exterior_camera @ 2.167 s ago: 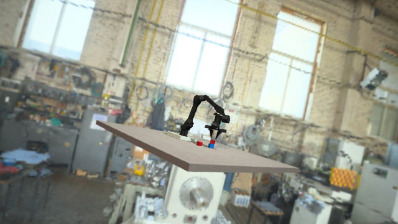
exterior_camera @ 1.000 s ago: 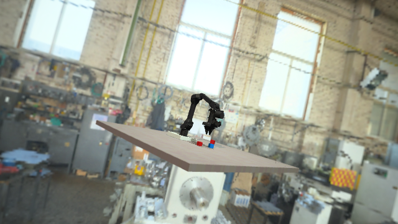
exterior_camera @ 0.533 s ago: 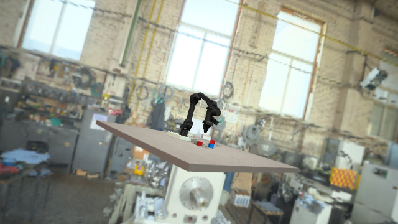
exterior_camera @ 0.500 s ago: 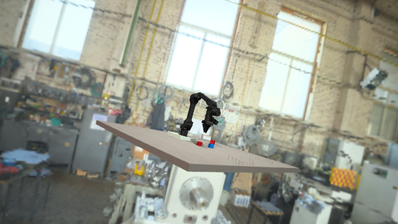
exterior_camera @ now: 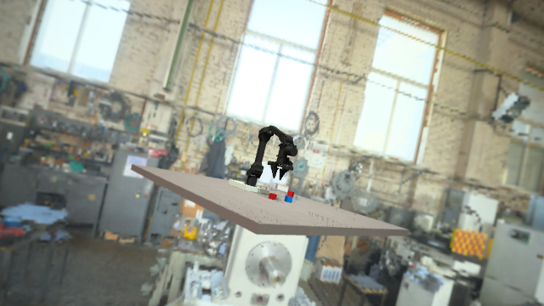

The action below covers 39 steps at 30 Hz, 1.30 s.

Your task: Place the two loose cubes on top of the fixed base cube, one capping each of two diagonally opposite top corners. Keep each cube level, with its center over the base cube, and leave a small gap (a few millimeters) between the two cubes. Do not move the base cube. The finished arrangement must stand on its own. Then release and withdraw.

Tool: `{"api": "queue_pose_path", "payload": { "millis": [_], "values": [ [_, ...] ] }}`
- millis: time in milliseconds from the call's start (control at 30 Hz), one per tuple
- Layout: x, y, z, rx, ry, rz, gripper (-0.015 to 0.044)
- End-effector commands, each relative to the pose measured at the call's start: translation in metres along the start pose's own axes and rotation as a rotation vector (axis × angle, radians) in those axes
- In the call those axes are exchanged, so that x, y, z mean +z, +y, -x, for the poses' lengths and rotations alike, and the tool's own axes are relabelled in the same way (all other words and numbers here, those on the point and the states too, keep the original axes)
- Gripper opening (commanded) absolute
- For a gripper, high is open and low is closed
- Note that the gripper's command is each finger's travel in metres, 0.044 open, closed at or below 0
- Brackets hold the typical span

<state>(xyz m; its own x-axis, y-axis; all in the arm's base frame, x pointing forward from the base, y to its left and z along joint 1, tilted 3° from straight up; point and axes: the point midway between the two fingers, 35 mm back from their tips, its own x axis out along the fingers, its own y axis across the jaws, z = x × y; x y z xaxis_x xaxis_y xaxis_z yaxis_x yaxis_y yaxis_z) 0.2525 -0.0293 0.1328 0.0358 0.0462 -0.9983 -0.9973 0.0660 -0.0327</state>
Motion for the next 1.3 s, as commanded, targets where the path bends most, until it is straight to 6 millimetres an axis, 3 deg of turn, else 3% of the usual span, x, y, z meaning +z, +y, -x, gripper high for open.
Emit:
{"api": "queue_pose_path", "payload": {
  "millis": [0, 300, 1267],
  "values": [
    [0.0, 0.001, -0.001, 0.002, -0.003, 0.023, 0.0265],
    [0.0, 0.001, -0.061, 0.002, -0.003, 0.023, 0.0265],
    [0.0, 0.001, -0.104, 0.003, -0.003, 0.023, 0.0265]
  ]
}}
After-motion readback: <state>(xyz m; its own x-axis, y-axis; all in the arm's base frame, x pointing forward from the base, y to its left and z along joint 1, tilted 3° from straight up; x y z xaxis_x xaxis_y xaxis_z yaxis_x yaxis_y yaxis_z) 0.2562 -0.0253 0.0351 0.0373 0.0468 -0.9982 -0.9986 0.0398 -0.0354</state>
